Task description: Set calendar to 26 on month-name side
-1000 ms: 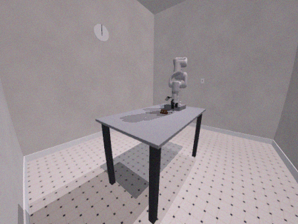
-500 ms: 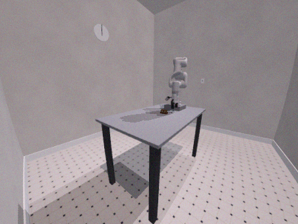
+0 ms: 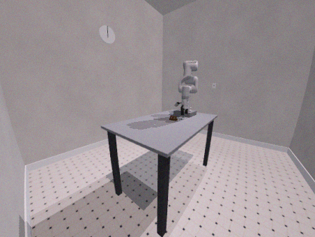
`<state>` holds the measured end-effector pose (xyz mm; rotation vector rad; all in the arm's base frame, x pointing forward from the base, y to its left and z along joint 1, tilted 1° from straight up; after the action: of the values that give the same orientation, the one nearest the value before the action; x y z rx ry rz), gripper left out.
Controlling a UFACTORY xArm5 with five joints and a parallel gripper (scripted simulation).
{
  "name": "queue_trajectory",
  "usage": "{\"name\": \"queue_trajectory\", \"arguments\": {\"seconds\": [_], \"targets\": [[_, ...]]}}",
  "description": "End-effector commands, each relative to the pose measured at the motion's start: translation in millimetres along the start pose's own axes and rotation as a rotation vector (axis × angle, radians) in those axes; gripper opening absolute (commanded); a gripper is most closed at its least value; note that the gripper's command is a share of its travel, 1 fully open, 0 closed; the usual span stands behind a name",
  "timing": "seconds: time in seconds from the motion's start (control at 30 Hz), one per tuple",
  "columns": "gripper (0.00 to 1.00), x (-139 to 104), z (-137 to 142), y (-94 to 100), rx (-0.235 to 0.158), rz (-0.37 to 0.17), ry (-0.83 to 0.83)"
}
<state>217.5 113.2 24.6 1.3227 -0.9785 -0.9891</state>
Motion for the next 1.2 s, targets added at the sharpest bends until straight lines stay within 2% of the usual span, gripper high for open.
{"name": "queue_trajectory", "arguments": {"seconds": [0.0,1.17], "targets": [[1.0,-0.2,-1.0,0.6,0.002,0.0,0.0],[1.0,-0.1,-1.2,5.9,0.003,0.0,0.0]]}}
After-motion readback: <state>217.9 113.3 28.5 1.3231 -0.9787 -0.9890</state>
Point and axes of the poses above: the point where the finger pads meet when closed, its own y axis back along the fingers, its own z axis across the jaws, x = y × z, the point moved 2 cm from there along y, back along the fingers, and after that the axes turned 10 degrees about y, right-handed, at the moved point
